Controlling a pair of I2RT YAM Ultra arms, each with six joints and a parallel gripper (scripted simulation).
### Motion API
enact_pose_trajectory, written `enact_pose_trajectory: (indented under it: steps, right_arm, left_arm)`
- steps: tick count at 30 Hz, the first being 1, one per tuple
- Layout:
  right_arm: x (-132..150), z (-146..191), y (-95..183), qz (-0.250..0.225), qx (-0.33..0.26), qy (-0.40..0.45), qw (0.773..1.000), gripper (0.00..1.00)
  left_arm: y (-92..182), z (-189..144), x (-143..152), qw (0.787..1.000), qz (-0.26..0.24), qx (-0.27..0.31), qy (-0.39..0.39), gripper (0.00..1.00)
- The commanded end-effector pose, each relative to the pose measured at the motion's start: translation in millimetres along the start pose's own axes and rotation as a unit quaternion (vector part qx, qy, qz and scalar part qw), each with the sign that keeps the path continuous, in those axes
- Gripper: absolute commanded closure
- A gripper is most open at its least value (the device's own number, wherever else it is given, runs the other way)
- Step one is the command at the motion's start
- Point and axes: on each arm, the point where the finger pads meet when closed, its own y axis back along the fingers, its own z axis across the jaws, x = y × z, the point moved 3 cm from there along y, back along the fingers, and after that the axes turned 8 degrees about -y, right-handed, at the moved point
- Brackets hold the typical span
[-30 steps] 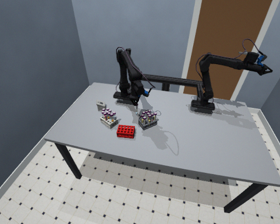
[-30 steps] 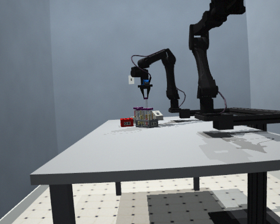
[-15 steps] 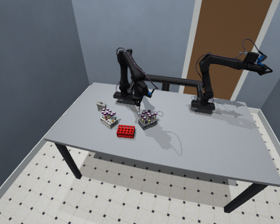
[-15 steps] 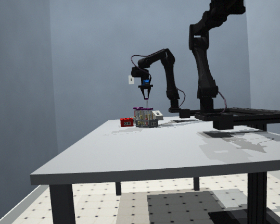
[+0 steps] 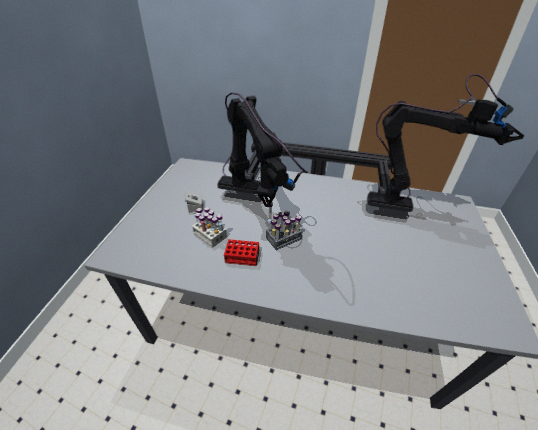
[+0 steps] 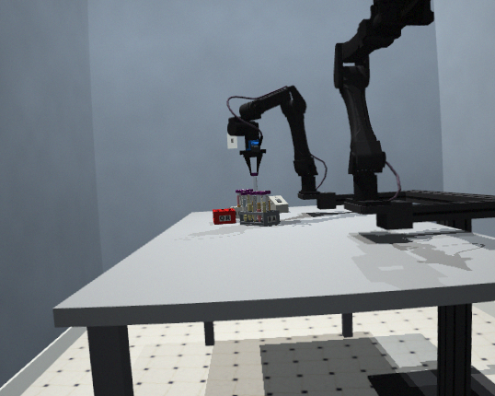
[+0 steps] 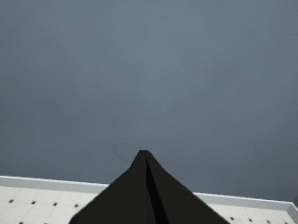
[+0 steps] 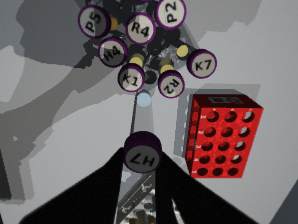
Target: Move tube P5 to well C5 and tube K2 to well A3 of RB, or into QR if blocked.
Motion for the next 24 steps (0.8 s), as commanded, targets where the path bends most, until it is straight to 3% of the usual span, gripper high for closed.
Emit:
enact_pose_trajectory:
  steps: [1,24]
  right_arm:
    - [-9.7,-2.1,7.7,-0.006,0.001,0.001,1.0,1.0]
    - [-9.8,-5.7,9.1,-0.009,0.006,0.0,1.0,1.0]
  left_arm:
    - [10.6,5.0,-24.2,1.0,-0.029,-0.004,-0.003,1.0]
    - [10.6,5.0,-24.2,1.0,-0.029,-0.004,-0.003,1.0]
